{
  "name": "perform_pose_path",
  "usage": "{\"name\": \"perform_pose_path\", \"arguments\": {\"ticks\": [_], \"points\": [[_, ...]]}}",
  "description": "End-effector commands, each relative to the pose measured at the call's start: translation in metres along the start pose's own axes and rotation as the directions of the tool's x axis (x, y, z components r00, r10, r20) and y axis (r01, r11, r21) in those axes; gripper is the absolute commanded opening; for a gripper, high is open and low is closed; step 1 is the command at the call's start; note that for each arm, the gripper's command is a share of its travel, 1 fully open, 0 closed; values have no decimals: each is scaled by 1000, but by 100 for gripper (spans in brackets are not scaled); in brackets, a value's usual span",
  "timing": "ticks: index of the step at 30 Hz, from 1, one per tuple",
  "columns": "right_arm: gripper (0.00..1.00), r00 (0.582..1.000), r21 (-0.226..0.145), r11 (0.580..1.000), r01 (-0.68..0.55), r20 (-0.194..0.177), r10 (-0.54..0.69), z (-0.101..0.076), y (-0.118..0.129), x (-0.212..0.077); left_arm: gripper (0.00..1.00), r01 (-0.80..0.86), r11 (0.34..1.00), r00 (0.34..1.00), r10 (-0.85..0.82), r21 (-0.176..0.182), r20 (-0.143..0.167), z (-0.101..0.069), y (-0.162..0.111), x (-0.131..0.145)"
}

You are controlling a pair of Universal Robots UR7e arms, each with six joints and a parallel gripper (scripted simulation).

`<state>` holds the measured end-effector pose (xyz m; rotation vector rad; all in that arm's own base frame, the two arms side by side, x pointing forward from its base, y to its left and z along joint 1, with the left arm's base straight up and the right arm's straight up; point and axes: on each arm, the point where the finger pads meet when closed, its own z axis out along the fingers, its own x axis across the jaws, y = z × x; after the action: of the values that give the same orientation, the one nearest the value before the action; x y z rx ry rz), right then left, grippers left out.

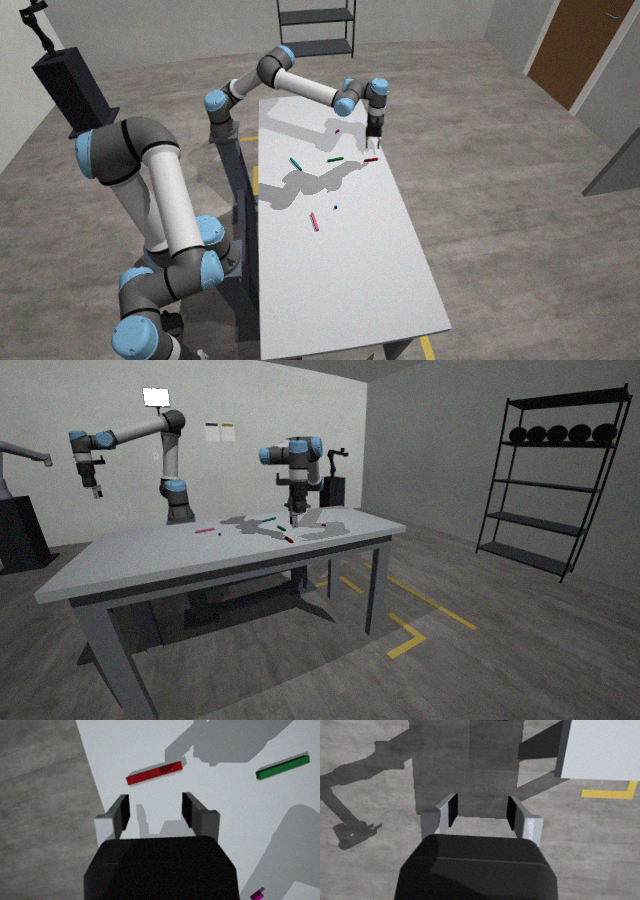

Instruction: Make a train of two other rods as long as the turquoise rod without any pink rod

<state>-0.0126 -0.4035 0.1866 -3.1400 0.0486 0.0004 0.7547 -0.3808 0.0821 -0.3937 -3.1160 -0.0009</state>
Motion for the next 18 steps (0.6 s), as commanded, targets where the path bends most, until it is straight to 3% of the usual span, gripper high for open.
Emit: {"name": "perform_pose_path", "arguments": {"ticks": [1,11,13,18], "points": [[100,1000,-1,1000,0,0,0,0,0,0,100,-68,998,998,68,1,4,-2,3,5],[100,1000,-1,1000,0,0,0,0,0,0,100,-378,926,926,378,0,4,-5,21,30],[100,1000,-1,1000,0,0,0,0,0,0,100,-378,926,926,378,0,4,-5,21,30],[100,1000,-1,1000,0,0,0,0,0,0,100,-550,835,835,550,-1,4,-5,34,47]]}}
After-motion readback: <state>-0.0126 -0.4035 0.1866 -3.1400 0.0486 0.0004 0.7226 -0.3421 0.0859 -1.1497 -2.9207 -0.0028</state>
